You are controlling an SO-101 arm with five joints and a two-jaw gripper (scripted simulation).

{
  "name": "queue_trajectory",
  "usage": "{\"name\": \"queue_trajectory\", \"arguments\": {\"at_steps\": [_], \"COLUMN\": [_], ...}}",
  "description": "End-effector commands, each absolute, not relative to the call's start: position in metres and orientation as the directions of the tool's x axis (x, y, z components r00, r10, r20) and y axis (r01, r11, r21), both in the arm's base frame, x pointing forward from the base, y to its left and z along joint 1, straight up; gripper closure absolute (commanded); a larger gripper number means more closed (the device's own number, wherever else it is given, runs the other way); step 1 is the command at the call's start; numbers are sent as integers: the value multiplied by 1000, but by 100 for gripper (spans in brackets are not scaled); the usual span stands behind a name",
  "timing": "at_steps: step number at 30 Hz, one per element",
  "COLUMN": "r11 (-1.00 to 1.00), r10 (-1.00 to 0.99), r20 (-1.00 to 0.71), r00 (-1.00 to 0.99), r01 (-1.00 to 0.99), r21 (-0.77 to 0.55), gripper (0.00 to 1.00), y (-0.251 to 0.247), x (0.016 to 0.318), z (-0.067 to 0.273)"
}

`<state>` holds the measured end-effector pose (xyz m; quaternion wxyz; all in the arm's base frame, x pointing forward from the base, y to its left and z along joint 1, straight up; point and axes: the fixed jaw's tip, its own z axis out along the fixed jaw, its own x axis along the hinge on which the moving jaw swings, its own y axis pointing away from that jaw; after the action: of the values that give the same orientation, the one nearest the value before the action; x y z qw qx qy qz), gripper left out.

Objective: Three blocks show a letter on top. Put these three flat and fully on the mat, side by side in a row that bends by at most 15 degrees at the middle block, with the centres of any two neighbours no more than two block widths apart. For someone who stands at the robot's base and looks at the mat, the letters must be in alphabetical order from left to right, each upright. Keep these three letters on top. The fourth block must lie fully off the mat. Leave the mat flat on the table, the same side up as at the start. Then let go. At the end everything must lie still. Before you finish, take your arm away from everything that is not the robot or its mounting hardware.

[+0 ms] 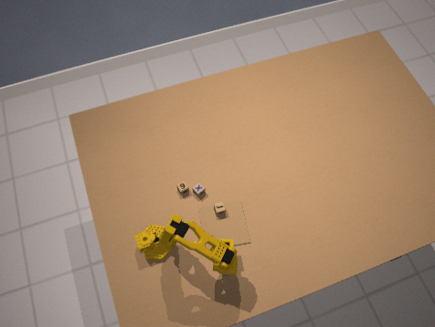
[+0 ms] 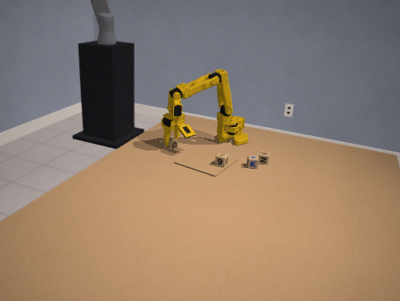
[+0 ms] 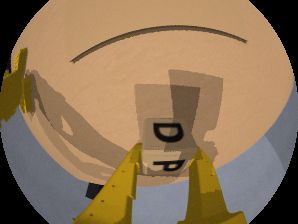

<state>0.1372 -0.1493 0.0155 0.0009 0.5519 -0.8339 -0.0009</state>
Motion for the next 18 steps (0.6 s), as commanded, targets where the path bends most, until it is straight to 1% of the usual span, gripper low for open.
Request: {"name": "queue_trajectory", "arguments": {"at_steps": [1, 7, 18], "r11": [389, 389, 389], "r10": [-920, -920, -920], "r20": [26, 26, 26], "r00": [-391, -391, -391], "r01": [-919, -919, -919], "r21": [-60, -60, -60], "gripper": [100, 100, 100], "y": [-156, -156, -156], "x": [145, 145, 145], "z": [27, 31, 55]}}
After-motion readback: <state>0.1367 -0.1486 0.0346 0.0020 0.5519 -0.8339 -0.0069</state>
